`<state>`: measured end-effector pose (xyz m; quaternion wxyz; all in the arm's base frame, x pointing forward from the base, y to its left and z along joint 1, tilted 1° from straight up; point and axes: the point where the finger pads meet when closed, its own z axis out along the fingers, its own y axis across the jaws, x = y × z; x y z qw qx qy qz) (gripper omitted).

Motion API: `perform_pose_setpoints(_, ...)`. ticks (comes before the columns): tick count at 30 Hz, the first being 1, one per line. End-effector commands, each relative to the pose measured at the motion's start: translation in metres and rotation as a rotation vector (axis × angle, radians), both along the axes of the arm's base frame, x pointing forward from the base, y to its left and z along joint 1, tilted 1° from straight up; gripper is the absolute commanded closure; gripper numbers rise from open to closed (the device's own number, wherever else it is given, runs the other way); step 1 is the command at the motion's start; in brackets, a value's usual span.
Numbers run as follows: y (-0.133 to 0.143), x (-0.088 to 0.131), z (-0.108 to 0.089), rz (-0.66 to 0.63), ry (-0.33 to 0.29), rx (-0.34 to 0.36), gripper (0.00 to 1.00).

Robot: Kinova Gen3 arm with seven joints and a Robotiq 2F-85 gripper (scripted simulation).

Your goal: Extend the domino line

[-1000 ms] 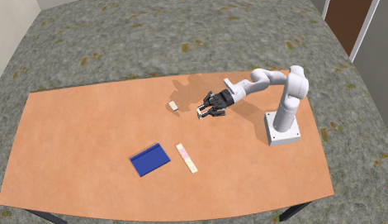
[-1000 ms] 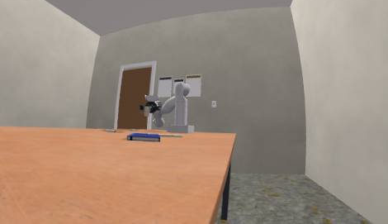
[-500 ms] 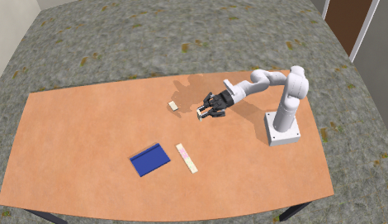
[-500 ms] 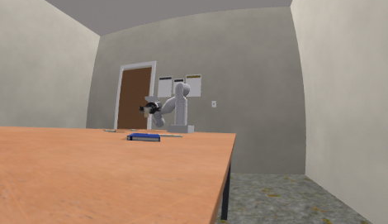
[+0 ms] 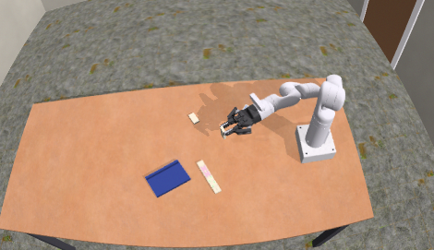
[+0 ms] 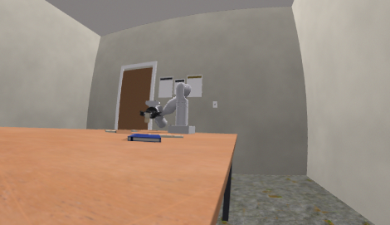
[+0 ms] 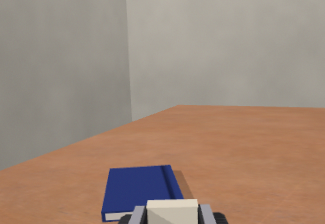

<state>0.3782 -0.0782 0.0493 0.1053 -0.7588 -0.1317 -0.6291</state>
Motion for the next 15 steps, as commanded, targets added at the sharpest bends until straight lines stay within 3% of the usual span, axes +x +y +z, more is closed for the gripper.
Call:
perform_pose_setpoints(1,0.0,0.0,-0.01,0.002,-0.002,0.0,0.69)
perform_pose_setpoints(15,0.0,0.0,-0.045,0.002,-0.002,0.0,0.69)
